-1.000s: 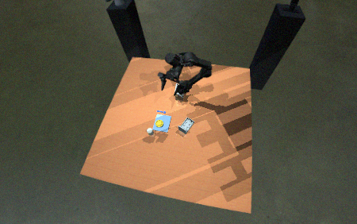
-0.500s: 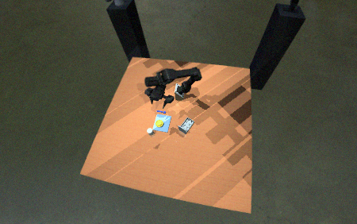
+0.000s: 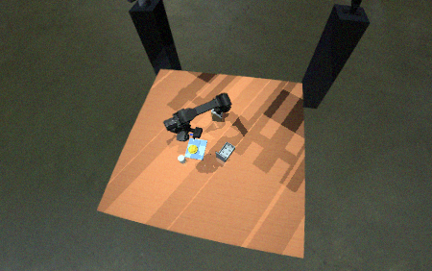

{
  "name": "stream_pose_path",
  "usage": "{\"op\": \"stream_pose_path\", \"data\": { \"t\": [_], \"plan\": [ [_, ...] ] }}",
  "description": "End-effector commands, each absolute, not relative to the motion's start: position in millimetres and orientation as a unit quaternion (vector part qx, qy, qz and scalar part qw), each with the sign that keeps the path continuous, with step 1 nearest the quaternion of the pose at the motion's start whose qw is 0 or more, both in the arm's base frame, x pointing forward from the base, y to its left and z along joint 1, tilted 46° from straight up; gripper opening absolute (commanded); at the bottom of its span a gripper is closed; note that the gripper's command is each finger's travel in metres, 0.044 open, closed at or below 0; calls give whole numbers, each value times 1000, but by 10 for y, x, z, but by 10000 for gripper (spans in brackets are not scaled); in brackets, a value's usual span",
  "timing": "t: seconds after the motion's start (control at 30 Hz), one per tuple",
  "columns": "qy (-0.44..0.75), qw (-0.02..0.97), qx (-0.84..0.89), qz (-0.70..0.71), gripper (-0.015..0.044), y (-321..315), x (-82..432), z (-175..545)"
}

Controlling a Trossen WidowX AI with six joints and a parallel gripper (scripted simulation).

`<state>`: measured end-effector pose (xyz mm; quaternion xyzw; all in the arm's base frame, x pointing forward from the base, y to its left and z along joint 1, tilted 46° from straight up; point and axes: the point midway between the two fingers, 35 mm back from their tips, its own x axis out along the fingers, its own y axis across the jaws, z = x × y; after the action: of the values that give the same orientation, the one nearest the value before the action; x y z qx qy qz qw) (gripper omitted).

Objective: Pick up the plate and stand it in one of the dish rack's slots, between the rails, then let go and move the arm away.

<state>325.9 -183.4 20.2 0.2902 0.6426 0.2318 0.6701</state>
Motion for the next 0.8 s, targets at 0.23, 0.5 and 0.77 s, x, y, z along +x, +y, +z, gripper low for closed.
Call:
{"op": "stream_pose_path", "data": {
  "t": [0.23,0.5,0.77],
  "plan": [
    [665,642,272,267,400,-1595,3239,-154],
    [664,642,273,269,400,-922,3160,-802],
    [664,642,273,269,400,-898,3157,-821]
  ]
}}
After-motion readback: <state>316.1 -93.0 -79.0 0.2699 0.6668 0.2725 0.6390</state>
